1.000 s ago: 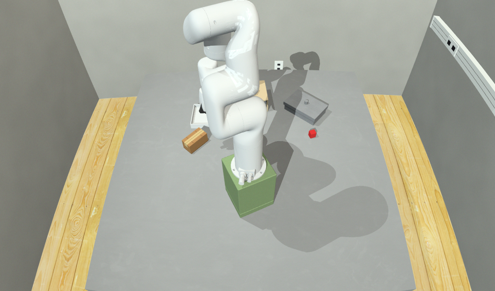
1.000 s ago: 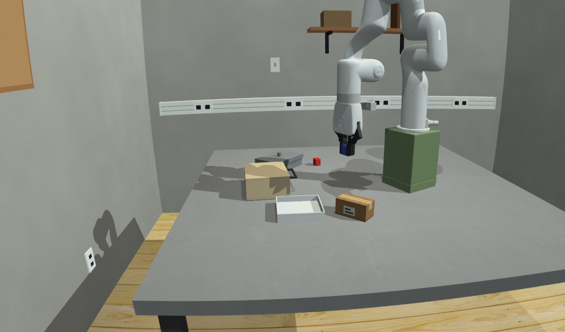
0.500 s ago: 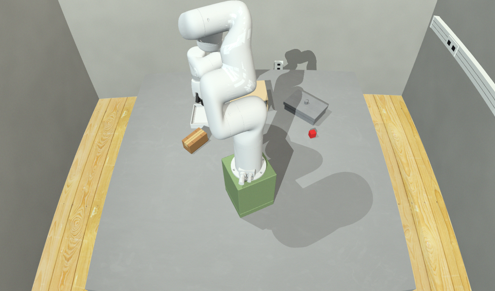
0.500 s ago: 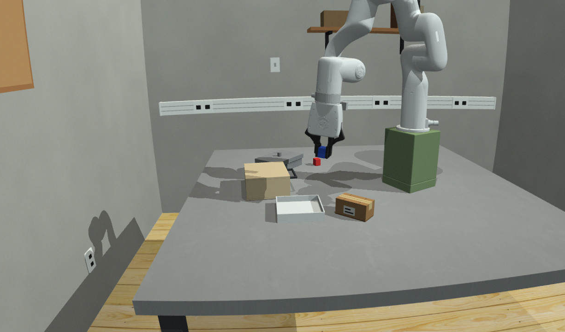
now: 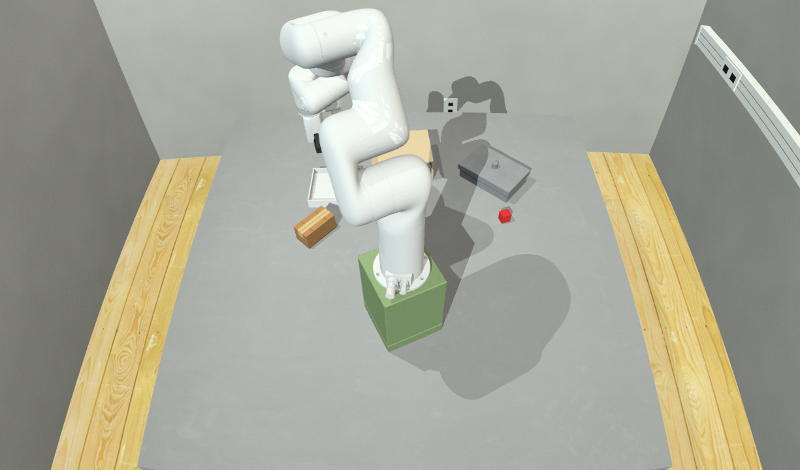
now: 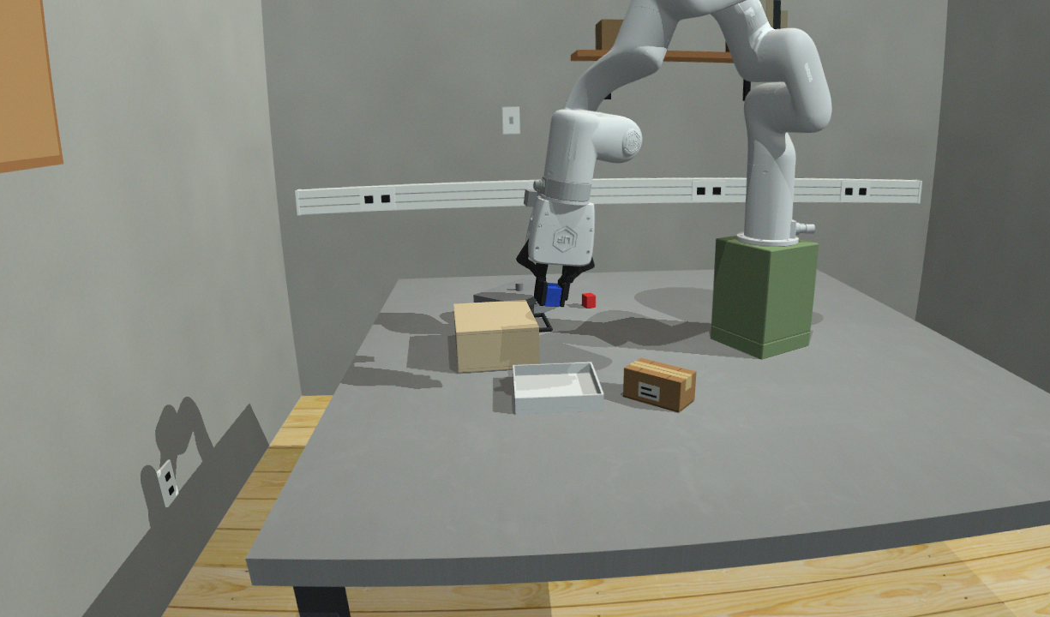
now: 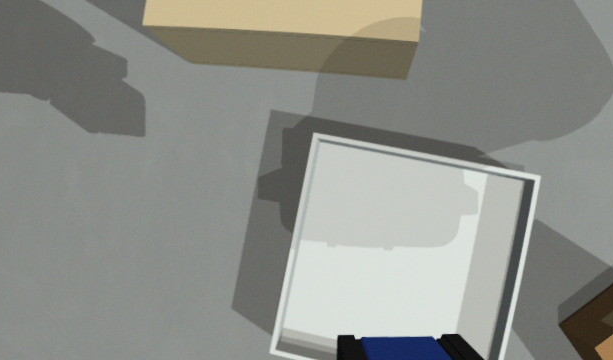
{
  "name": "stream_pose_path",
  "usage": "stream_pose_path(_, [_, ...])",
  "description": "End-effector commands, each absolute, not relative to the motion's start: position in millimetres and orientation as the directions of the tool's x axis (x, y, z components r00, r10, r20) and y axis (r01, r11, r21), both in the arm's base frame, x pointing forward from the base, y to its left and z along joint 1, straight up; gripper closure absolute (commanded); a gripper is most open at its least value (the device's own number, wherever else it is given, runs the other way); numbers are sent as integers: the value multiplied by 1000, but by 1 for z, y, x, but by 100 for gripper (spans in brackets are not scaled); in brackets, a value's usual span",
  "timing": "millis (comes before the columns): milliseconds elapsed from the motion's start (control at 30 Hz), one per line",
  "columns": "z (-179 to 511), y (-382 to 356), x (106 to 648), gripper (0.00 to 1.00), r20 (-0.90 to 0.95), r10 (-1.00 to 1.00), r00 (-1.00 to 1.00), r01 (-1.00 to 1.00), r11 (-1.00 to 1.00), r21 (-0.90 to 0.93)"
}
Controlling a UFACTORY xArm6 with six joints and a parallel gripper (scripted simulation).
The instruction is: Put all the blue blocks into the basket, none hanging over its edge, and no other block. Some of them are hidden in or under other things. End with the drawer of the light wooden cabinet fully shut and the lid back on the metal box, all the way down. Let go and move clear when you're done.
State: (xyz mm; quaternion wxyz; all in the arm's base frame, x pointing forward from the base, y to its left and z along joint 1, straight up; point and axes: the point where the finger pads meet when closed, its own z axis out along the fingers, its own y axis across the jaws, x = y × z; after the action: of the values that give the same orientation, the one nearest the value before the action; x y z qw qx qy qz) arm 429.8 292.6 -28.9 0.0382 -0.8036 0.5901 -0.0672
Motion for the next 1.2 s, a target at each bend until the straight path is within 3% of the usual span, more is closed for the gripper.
stream_pose_path(0, [-31,306,449,100,47,-839,541,-836,-543,-73])
stream_pose_path(300, [-31,307,450,100,12,-622,783,-622,-783,-2])
stream_pose_path(1167, [-31,307,451,100,7,-614,789,-614,-789,2])
